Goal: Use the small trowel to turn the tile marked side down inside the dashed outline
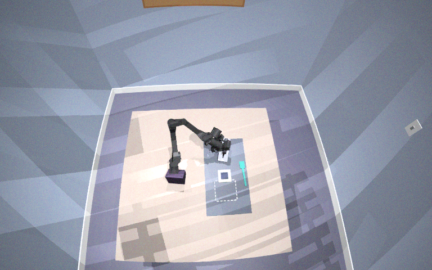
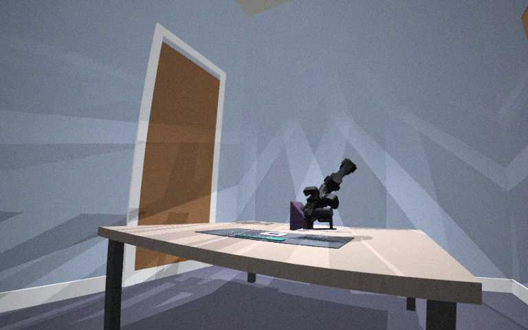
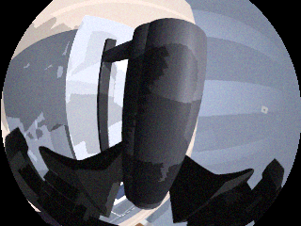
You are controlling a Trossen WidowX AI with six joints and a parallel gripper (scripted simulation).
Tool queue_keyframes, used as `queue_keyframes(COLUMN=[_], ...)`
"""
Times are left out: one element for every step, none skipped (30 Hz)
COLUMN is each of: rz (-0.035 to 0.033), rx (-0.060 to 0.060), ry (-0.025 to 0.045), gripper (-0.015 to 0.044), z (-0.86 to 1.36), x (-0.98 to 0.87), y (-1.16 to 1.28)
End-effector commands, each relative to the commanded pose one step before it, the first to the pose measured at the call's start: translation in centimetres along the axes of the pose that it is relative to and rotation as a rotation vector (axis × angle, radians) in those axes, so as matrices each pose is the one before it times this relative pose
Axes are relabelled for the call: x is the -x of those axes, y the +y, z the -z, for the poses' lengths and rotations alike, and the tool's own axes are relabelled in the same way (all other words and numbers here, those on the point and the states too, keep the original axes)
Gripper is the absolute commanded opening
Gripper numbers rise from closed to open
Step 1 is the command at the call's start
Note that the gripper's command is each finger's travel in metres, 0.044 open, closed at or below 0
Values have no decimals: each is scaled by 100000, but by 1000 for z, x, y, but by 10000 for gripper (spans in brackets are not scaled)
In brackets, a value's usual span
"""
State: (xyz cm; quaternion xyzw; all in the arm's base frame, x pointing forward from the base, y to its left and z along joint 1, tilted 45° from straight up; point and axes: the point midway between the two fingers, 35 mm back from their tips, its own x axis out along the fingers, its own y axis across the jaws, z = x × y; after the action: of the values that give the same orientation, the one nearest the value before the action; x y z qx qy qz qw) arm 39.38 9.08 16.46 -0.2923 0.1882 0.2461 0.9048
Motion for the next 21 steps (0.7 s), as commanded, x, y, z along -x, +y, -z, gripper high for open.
queue_keyframes(rz=[1803,42,77,110,141,170,158,103,36,0,0,0,0,0,0,-1,-3,-5,-6,-5,-5], rx=[3715,1059,1115,1171,1227,1280,1072,660,223,0,0,0,0,0,0,-1,-2,-3,-4,-4,-4], ry=[-7160,-1747,-1743,-1737,-1728,-1715,-1375,-821,-273,0,0,0,0,0,0,1,2,3,4,3,2], gripper=[0,0,0,0,0,0,0,0,0,0,0,0,0,0,0,0,0,0,0,0,0], z=[1688,496,491,484,474,461,361,211,69,0,0,0,0,0,0,3,10,17,20,20,20], x=[-122,7,47,87,126,163,158,107,38,0,0,0,0,0,0,-14,-42,-69,-83,-82,-81], y=[-1041,-60,-43,-26,-9,10,22,20,8,0,0,0,0,0,0,23,68,113,139,139,140])
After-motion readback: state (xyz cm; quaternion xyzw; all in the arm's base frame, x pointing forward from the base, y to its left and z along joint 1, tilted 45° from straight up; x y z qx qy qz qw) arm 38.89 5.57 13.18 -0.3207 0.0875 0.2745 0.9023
